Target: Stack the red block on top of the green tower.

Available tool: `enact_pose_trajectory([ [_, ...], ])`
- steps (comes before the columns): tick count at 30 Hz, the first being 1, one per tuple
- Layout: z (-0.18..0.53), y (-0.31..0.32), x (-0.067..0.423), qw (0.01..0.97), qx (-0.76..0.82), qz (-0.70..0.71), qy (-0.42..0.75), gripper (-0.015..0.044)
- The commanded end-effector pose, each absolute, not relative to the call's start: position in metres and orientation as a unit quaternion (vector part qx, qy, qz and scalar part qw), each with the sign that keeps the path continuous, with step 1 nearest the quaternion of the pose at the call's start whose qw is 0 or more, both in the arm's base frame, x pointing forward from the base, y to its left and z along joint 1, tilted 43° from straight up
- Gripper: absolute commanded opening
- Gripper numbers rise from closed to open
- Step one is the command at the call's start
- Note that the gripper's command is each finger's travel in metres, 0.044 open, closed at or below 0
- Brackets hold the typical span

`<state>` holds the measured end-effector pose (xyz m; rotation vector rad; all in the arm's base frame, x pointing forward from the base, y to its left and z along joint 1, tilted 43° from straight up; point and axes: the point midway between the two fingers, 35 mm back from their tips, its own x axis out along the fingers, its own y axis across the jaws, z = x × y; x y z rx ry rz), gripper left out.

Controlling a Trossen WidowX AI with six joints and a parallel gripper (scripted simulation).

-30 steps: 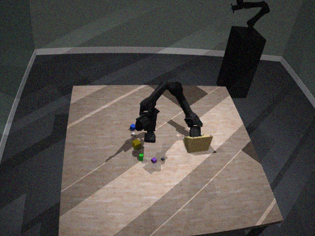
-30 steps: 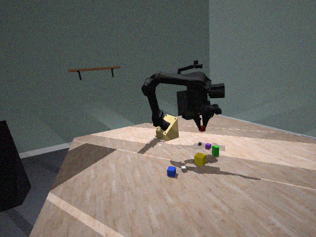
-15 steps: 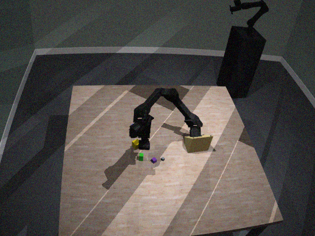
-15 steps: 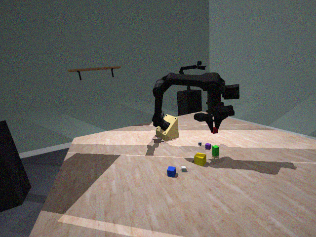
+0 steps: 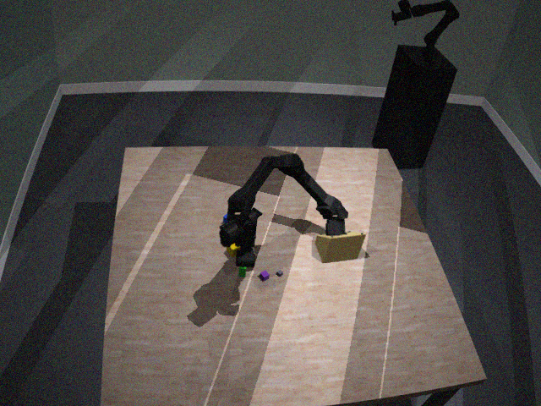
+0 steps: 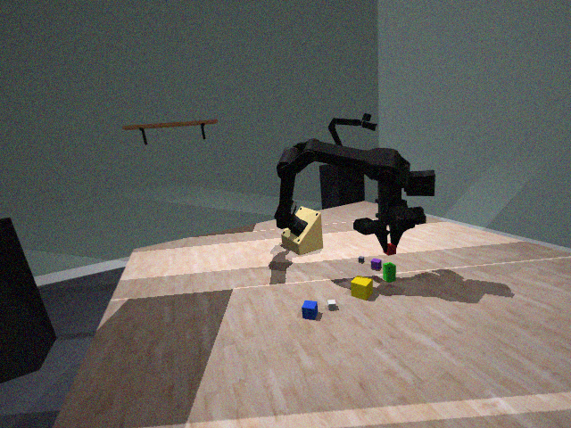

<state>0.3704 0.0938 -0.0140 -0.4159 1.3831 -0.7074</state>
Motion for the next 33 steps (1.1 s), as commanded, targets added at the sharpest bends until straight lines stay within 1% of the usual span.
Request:
enact_pose_trajectory([
  [1,-0.019,0.089,0.371,0.694,-0.189,-0.316,0.619,0.0],
  [8,-0.037,0.07,0.374,0.694,-0.19,-0.316,0.619,0.0],
  [33,-0.038,0.069,0.374,0.694,-0.19,-0.316,0.619,0.0],
])
